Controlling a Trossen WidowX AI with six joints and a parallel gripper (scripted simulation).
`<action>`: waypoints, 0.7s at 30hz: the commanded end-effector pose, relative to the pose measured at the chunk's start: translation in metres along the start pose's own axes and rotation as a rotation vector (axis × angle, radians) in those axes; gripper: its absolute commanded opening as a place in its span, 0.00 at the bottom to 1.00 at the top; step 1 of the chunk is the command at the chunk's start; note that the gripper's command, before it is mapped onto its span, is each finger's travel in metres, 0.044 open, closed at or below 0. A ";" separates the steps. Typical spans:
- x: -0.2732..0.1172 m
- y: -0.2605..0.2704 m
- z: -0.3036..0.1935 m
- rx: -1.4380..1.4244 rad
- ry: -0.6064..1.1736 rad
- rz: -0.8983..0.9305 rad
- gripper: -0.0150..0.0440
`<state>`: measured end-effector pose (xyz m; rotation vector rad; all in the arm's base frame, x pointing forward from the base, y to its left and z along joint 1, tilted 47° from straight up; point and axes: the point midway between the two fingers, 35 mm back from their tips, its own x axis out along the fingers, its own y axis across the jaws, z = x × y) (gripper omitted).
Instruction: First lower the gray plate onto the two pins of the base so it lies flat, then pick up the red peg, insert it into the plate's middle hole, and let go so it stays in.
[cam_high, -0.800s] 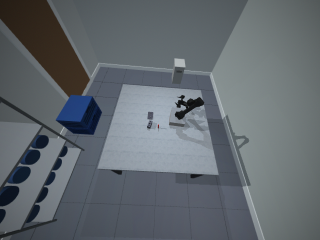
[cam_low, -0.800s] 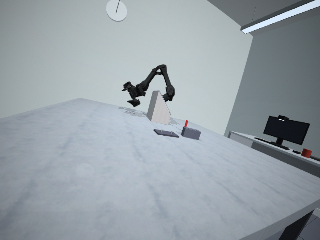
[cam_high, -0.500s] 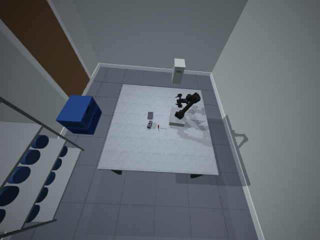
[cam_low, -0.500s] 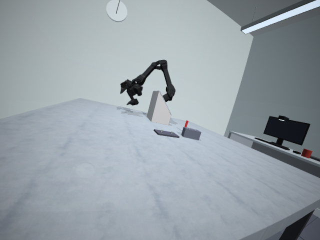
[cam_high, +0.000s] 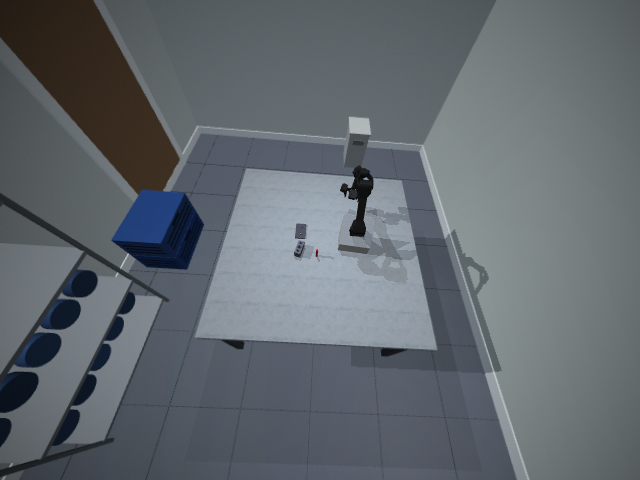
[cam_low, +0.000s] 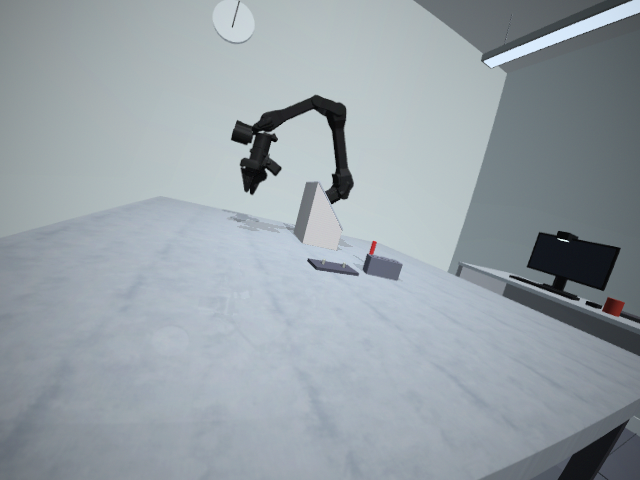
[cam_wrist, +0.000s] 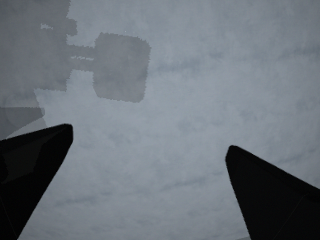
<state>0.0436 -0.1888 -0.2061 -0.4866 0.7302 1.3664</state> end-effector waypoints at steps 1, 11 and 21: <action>-0.006 0.000 0.001 -0.062 -0.012 0.078 1.00; -0.012 -0.025 0.010 -0.052 0.016 0.074 1.00; -0.038 -0.139 0.078 -0.019 0.129 0.039 1.00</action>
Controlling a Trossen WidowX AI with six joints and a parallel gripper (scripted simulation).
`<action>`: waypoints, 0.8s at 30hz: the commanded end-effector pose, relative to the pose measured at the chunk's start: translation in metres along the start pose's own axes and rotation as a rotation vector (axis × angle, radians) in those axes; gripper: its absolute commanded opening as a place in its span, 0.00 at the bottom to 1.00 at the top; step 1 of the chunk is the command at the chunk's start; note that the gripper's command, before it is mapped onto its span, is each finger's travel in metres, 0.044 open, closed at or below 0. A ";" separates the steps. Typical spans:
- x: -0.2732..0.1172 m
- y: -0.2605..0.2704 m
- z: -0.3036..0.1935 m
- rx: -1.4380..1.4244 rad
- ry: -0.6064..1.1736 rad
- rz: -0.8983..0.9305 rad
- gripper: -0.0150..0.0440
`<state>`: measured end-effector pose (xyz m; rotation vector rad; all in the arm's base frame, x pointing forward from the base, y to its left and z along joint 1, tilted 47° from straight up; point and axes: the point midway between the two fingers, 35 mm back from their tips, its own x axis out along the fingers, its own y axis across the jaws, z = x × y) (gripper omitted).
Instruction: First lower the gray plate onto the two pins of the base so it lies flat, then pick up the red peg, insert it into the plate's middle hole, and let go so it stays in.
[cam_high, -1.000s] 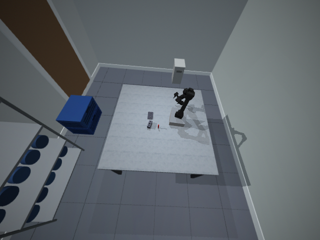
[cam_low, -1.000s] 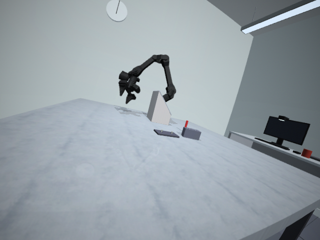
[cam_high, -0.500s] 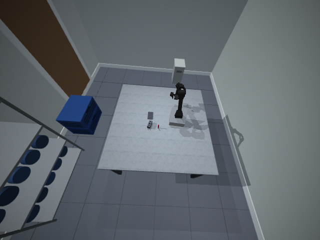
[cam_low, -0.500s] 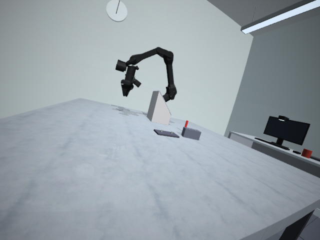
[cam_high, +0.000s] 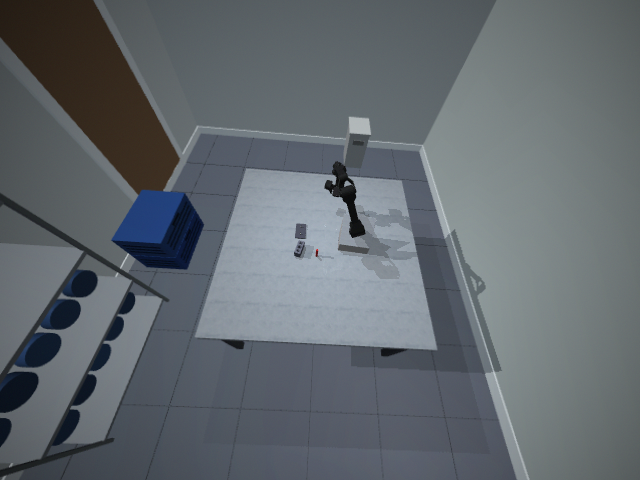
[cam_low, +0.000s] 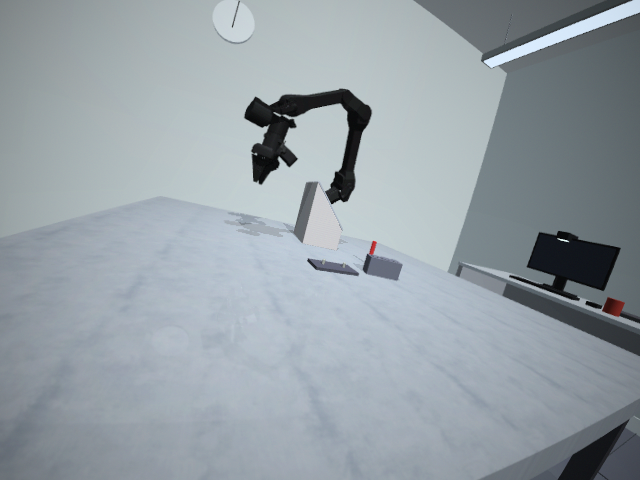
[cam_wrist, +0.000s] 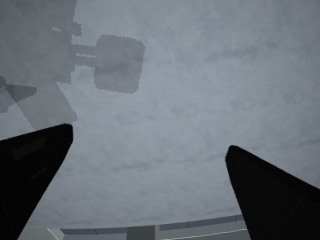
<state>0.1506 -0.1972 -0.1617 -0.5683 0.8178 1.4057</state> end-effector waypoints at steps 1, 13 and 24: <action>-0.013 -0.049 0.042 0.009 0.029 -0.015 1.00; -0.021 -0.141 0.204 0.008 0.024 -0.054 1.00; -0.006 -0.142 0.361 -0.068 -0.073 -0.020 1.00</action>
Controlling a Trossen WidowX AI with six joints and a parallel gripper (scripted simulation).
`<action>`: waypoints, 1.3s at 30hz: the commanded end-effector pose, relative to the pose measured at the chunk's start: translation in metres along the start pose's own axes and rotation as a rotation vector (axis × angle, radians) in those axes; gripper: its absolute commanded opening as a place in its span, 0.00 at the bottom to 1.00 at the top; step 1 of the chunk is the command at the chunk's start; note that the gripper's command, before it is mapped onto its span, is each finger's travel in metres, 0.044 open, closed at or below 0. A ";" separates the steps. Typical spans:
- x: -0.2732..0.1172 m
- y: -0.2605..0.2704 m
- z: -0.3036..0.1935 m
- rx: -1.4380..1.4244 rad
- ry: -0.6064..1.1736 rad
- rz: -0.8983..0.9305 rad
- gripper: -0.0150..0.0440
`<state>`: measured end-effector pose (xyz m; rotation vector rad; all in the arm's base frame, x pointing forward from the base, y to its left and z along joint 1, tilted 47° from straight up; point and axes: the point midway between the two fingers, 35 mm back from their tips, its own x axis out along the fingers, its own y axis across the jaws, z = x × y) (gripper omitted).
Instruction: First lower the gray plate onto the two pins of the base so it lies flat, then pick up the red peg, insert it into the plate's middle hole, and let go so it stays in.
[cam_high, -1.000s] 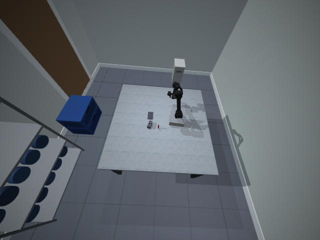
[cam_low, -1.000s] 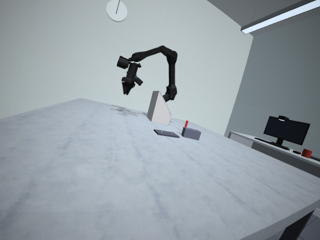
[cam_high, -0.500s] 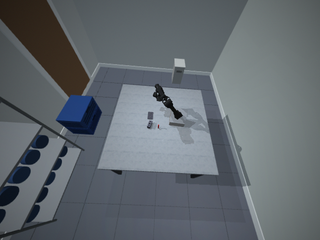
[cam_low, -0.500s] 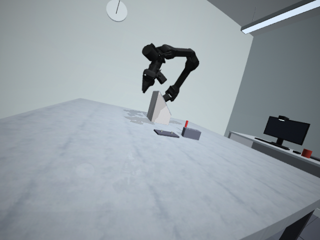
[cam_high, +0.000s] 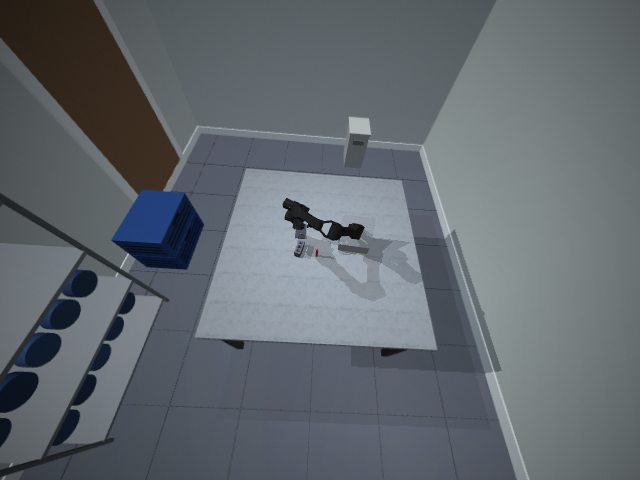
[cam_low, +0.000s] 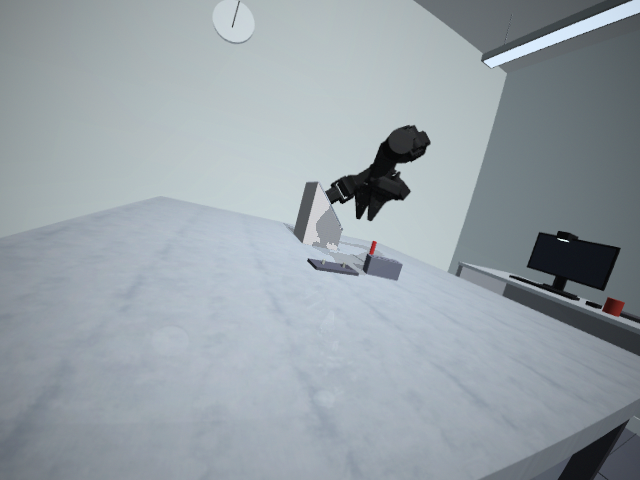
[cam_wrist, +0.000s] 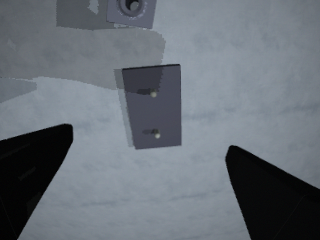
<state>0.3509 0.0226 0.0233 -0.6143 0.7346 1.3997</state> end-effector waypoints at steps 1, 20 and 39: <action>0.008 0.009 0.060 0.005 -0.066 0.031 1.00; 0.048 0.024 0.105 0.018 -0.123 0.060 1.00; 0.078 0.026 0.109 0.018 -0.122 0.061 1.00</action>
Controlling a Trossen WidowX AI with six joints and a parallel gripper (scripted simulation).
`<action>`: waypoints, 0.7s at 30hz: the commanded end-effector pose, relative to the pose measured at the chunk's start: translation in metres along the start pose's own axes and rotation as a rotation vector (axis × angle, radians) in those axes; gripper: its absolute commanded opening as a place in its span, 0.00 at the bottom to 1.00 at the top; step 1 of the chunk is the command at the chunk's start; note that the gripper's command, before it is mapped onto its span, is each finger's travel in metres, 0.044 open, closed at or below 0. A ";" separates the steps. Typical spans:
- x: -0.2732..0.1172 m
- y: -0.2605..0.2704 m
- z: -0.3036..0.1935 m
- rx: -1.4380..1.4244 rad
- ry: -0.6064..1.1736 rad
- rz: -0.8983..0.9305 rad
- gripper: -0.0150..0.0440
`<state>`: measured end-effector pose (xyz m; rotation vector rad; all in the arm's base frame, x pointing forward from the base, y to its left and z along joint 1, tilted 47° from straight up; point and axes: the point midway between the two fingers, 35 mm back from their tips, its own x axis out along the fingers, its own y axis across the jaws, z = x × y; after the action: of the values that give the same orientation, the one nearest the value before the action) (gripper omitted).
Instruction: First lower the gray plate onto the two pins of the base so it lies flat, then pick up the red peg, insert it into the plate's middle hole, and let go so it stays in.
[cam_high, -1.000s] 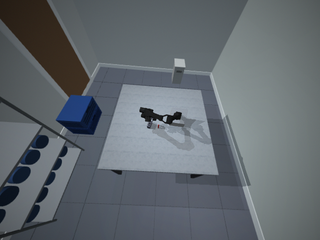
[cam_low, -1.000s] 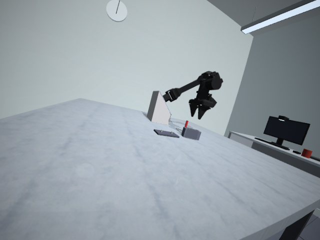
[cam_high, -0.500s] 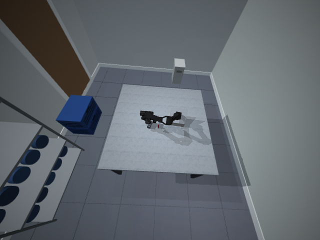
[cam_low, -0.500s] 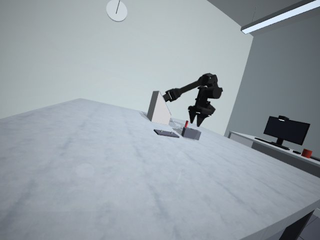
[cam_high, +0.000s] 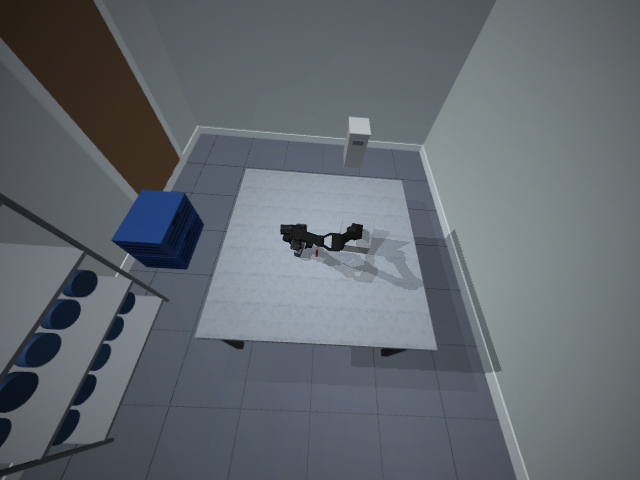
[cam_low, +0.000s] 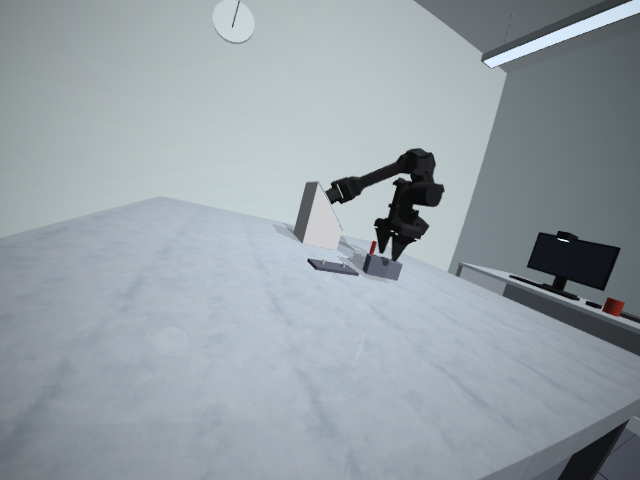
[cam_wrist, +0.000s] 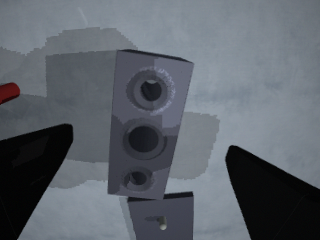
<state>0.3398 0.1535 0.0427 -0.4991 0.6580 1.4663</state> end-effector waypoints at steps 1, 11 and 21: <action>0.010 0.003 -0.003 0.011 0.004 0.011 1.00; 0.026 0.003 -0.003 0.011 0.004 0.011 1.00; 0.042 0.004 -0.003 0.011 0.002 0.011 1.00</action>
<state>0.3387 0.1788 0.0206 -0.4962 0.6556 1.4681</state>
